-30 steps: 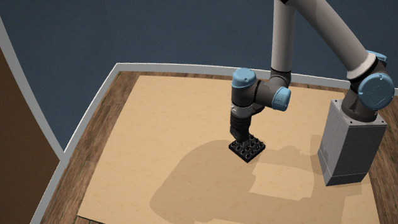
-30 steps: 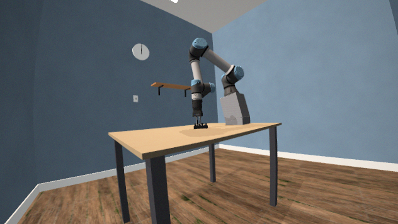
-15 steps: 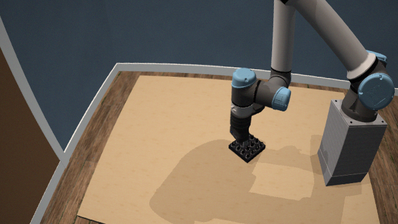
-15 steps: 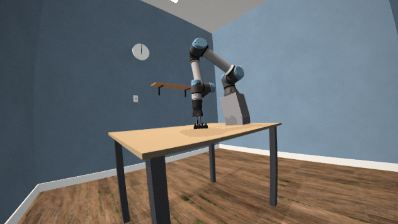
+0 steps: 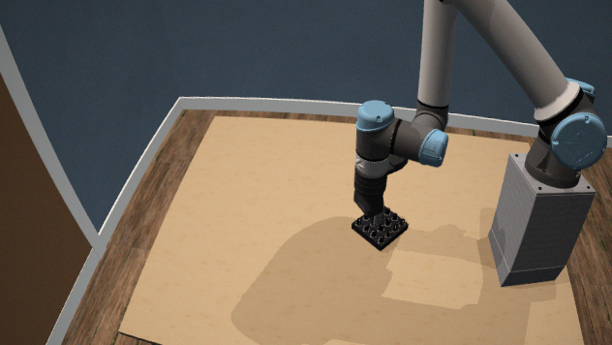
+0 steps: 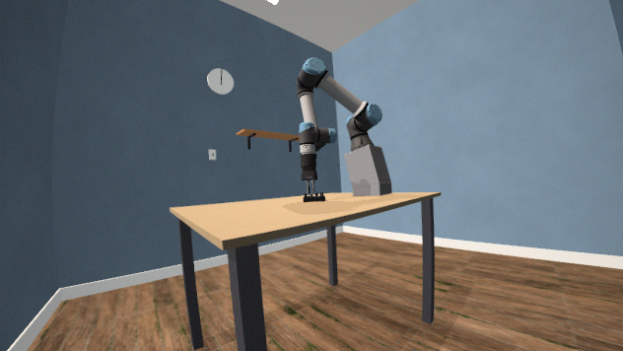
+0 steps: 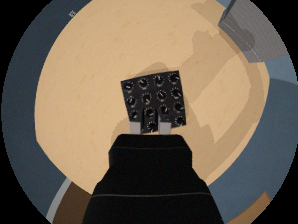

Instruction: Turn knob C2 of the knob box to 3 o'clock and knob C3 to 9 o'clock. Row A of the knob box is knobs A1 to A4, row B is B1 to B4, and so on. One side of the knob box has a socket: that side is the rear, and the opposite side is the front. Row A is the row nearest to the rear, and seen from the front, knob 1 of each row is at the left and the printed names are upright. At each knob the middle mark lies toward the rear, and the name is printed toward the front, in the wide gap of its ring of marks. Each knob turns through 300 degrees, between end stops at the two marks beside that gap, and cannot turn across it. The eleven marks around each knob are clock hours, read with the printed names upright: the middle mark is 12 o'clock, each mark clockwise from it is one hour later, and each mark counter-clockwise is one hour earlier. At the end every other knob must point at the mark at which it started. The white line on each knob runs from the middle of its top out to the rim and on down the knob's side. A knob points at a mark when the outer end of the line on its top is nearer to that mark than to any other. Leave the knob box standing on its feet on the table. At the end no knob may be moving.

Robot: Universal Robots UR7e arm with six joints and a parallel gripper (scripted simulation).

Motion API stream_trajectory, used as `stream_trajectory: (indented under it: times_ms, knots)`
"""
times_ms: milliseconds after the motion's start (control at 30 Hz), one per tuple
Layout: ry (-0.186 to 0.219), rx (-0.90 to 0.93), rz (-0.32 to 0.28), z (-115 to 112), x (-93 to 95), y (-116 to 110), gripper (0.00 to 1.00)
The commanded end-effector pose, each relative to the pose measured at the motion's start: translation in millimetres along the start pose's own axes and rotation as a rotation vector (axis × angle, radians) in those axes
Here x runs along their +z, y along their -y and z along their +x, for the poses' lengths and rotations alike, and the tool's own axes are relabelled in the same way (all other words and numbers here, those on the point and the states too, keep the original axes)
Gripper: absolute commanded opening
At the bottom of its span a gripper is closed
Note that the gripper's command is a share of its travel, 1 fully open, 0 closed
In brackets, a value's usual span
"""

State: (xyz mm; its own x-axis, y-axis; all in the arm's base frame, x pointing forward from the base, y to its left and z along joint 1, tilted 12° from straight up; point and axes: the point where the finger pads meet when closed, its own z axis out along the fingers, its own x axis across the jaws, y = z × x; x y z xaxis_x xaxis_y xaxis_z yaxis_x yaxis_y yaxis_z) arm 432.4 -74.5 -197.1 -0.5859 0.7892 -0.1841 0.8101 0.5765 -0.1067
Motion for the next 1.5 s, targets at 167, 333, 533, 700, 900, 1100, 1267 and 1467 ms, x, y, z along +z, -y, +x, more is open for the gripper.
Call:
stream_trajectory:
  times_ms: [167, 333, 533, 700, 900, 1100, 1267, 1467]
  knots:
    - [0.002, 0.000, -0.001, -0.6, -25.2, -0.5, 0.46]
    - [0.002, 0.000, -0.001, -0.6, -27.5, -0.5, 0.46]
    - [0.002, 0.000, -0.001, -0.6, -27.7, -0.5, 0.46]
    - [0.002, 0.000, -0.001, -0.6, -27.7, -0.5, 0.46]
    - [0.002, -0.003, -0.001, -0.6, -27.7, -0.4, 0.46]
    - [0.002, -0.037, -0.001, -0.5, -28.1, 0.2, 0.46]
    - [0.002, -0.112, -0.001, -0.1, -28.9, 1.5, 0.46]
    - [0.002, -0.207, -0.001, 0.4, -29.9, 2.9, 0.46]
